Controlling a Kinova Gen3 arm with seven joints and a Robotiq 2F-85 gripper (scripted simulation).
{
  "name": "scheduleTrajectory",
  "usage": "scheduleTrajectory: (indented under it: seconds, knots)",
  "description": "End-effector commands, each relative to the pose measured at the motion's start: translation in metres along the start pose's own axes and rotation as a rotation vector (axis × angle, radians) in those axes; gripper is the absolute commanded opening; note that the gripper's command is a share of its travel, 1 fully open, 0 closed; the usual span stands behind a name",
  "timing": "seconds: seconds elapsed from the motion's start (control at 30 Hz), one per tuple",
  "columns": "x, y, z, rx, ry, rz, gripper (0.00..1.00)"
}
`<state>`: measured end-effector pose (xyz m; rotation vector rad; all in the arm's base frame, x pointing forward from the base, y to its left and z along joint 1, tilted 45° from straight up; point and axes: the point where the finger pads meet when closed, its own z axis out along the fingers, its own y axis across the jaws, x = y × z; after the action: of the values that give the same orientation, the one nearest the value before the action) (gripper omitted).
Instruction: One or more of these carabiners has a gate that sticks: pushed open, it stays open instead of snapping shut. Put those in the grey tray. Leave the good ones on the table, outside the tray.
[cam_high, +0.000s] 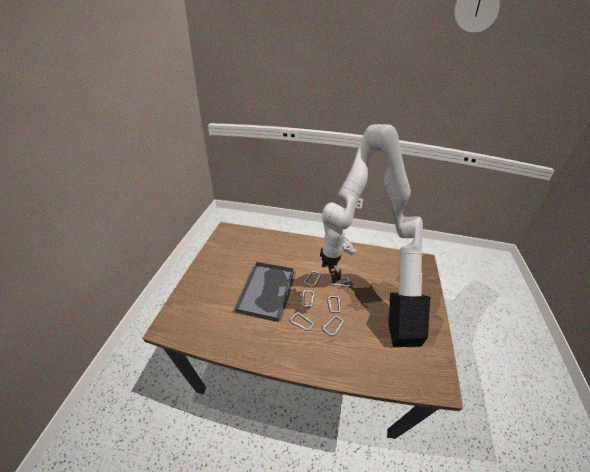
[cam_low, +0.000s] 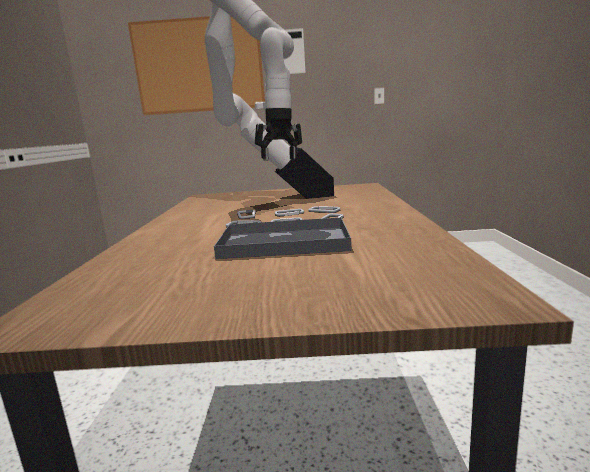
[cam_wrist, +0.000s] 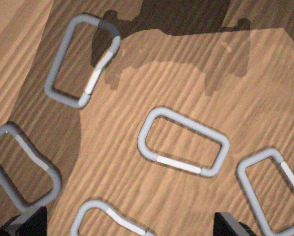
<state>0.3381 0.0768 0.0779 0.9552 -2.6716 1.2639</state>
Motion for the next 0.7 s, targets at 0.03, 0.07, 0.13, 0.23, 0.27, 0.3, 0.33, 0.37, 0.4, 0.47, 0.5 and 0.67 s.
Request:
scheduleTrajectory:
  seconds: [0.03,0.07,0.13,0.23,0.27,0.3,0.33,0.37,0.4,0.47,0.5,0.67]
  knots:
    - [-0.01,-0.001,-0.011,-0.009,-0.022,0.008,1.0]
    - [-0.01,-0.001,-0.011,-0.009,-0.022,0.008,1.0]
    - [-0.01,-0.001,-0.011,-0.009,-0.022,0.008,1.0]
    - [-0.01,-0.001,-0.011,-0.009,-0.022,0.008,1.0]
    - [-0.027,-0.012,-0.056,-0.008,-0.019,0.007,1.0]
    - [-0.027,-0.012,-0.056,-0.008,-0.019,0.007,1.0]
    - [-0.027,-0.012,-0.056,-0.008,-0.019,0.007,1.0]
    - [-0.027,-0.012,-0.056,-0.008,-0.019,0.007,1.0]
    - [-0.027,-0.012,-0.056,-0.008,-0.019,0.007,1.0]
    - [-0.027,-0.012,-0.056,-0.008,-0.019,0.007,1.0]
    - [-0.027,-0.012,-0.056,-0.008,-0.019,0.007,1.0]
    - [-0.027,-0.012,-0.056,-0.008,-0.019,0.007,1.0]
